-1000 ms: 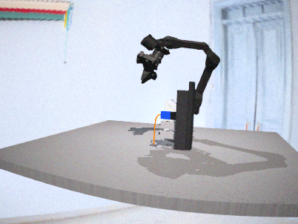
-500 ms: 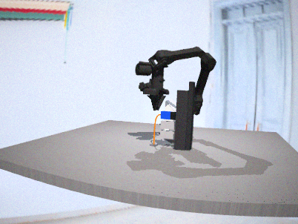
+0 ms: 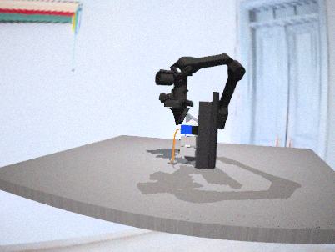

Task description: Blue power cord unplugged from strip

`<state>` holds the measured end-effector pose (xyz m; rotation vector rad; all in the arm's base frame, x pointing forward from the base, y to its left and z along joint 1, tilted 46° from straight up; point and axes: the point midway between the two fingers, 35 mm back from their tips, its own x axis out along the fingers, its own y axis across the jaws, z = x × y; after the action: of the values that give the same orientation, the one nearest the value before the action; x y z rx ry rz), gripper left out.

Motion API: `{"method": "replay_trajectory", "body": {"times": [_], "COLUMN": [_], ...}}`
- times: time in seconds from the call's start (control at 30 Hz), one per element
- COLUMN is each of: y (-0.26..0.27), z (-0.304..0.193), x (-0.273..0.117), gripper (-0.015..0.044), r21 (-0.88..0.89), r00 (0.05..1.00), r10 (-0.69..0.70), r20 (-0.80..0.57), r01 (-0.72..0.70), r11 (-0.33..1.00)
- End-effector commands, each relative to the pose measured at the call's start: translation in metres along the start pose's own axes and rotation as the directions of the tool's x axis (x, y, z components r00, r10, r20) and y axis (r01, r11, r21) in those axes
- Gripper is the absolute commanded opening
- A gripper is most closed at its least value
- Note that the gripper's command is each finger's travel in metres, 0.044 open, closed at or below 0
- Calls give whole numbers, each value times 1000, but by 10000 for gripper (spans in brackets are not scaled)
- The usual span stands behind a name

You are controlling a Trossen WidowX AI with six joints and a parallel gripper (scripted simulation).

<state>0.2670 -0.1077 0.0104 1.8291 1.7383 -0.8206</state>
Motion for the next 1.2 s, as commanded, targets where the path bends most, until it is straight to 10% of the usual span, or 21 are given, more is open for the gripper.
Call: {"method": "replay_trajectory", "body": {"times": [0.0, 0.87, 1.17], "y": [-1, -2, -2], "z": [-8, -25, -25], "x": [0, 12, 10], "gripper": [160, 160, 22], "r21": [6, 6, -1], "r00": [1000, 1000, 1000], "r10": [2, 2, -1], "r20": [-4, -6, -2], "r01": [-2, -2, 1], "r11": [1000, 1000, 1000]}}
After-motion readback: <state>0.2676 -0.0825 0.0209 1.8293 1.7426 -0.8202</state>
